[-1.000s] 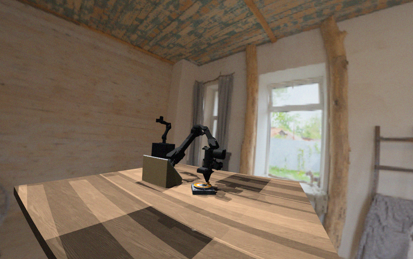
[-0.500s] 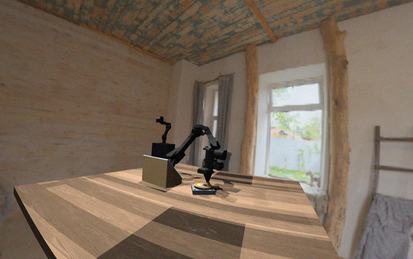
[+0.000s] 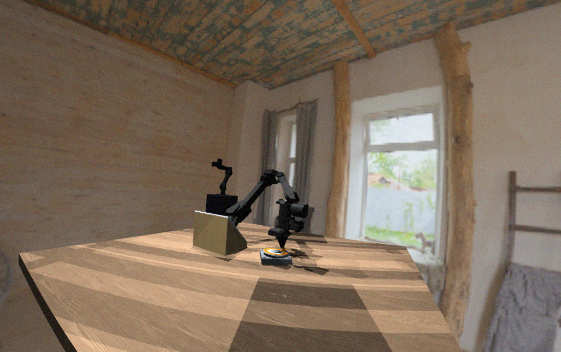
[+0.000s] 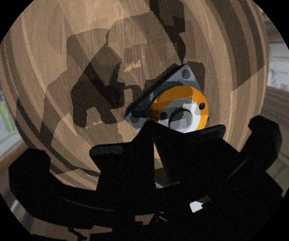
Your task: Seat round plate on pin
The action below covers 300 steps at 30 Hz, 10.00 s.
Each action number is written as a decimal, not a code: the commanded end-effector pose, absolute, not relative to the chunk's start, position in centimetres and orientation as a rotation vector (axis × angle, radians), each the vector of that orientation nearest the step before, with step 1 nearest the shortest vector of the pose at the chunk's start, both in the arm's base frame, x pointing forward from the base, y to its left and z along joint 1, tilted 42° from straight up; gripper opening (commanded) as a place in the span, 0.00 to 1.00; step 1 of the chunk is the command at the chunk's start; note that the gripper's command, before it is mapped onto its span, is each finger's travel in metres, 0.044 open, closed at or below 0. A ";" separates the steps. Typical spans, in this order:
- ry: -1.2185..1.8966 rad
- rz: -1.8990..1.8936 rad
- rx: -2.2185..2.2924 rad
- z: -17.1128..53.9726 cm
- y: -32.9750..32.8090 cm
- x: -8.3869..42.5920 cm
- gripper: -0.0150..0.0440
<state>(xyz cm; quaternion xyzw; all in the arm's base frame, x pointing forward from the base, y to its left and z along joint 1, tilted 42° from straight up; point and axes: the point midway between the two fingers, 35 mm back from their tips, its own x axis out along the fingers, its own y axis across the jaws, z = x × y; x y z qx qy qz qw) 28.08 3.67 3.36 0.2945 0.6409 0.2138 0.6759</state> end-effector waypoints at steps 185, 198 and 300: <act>1.416 0.482 0.649 2.2 1.8 31.1 0.25; 1.416 0.482 0.648 1.9 1.3 31.3 0.25; 1.417 0.479 0.646 -1.7 -3.4 30.0 0.25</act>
